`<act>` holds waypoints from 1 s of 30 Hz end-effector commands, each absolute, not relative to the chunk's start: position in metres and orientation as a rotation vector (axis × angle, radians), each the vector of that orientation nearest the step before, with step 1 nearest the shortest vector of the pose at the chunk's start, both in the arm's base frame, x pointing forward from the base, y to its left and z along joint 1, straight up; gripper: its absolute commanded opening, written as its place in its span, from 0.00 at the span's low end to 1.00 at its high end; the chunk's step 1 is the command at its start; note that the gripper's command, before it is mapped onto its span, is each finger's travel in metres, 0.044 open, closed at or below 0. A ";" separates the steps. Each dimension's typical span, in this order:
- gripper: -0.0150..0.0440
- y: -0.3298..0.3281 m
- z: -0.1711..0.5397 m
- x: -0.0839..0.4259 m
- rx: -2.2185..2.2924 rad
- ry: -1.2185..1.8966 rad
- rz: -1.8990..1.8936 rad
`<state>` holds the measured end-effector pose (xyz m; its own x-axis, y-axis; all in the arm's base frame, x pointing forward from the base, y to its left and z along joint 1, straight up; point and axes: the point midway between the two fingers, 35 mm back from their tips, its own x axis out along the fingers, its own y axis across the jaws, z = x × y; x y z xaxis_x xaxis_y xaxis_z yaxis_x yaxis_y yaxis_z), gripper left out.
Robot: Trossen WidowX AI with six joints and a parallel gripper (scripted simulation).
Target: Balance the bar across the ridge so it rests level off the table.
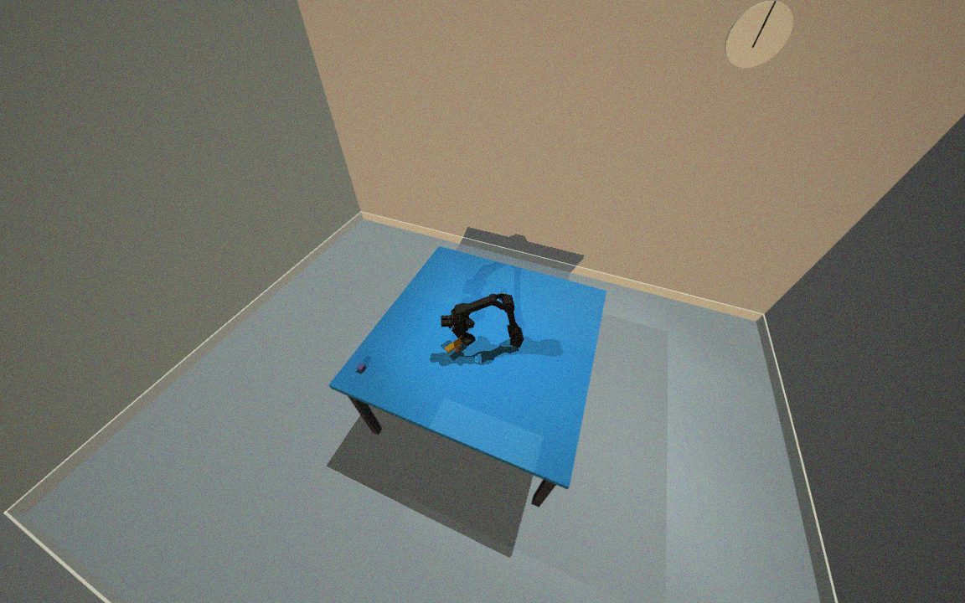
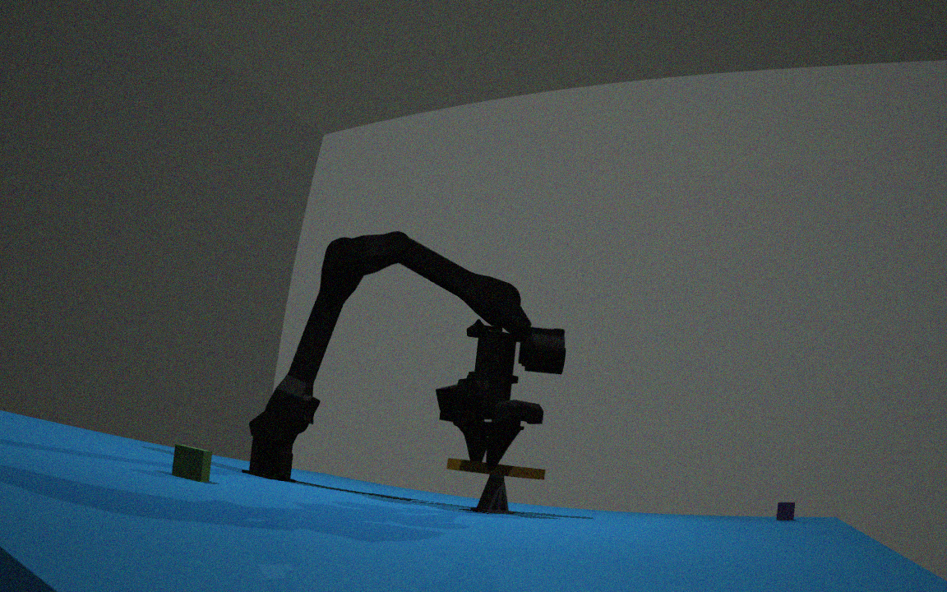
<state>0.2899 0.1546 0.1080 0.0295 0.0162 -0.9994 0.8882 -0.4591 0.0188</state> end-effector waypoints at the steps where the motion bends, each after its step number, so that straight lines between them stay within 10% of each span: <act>1: 0.54 0.155 0.108 0.290 1.580 0.943 -1.521; 23: 0.57 0.155 0.108 0.290 1.580 0.943 -1.521; 30: 0.88 0.155 0.108 0.290 1.580 0.943 -1.521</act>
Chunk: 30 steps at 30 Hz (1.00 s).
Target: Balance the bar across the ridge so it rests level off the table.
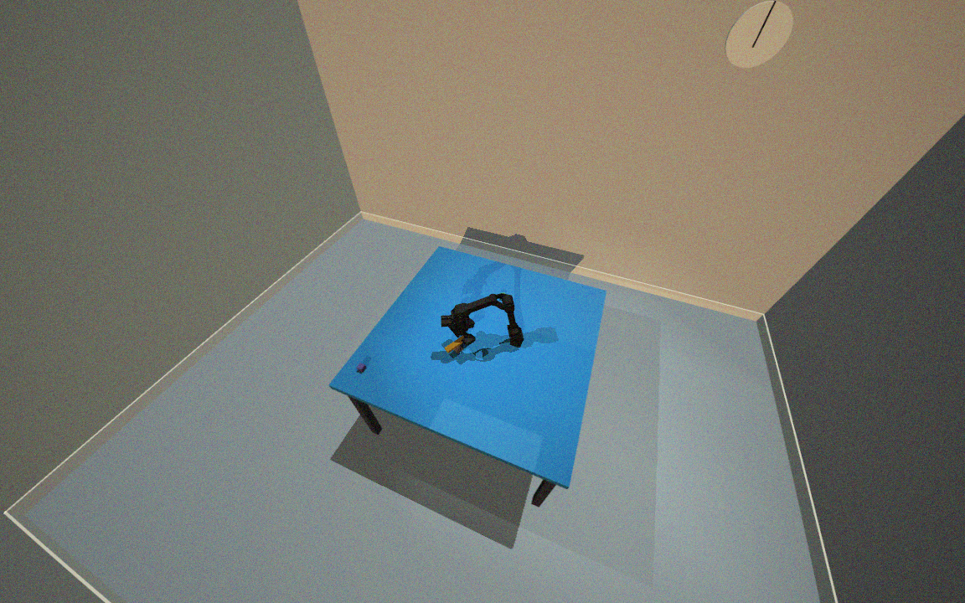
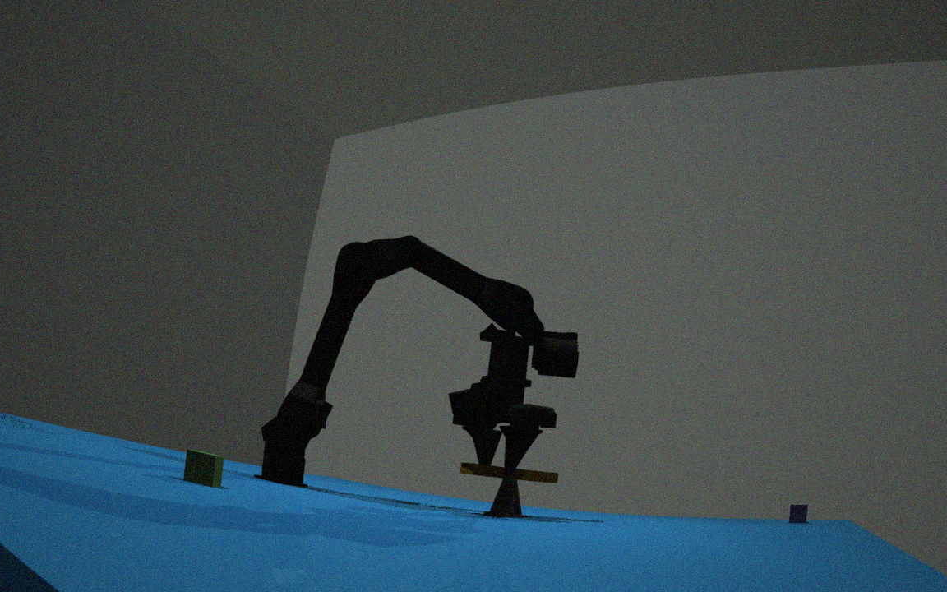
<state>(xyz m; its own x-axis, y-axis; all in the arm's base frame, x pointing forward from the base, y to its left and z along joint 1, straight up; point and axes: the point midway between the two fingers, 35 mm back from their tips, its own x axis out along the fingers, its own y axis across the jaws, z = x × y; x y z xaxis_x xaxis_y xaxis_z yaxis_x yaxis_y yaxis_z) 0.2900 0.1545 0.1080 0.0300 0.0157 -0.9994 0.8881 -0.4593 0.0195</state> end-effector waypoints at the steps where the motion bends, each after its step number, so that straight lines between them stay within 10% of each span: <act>1: 0.92 0.155 0.108 0.290 1.580 0.943 -1.521; 30: 1.00 0.153 0.208 0.287 1.581 0.942 -1.520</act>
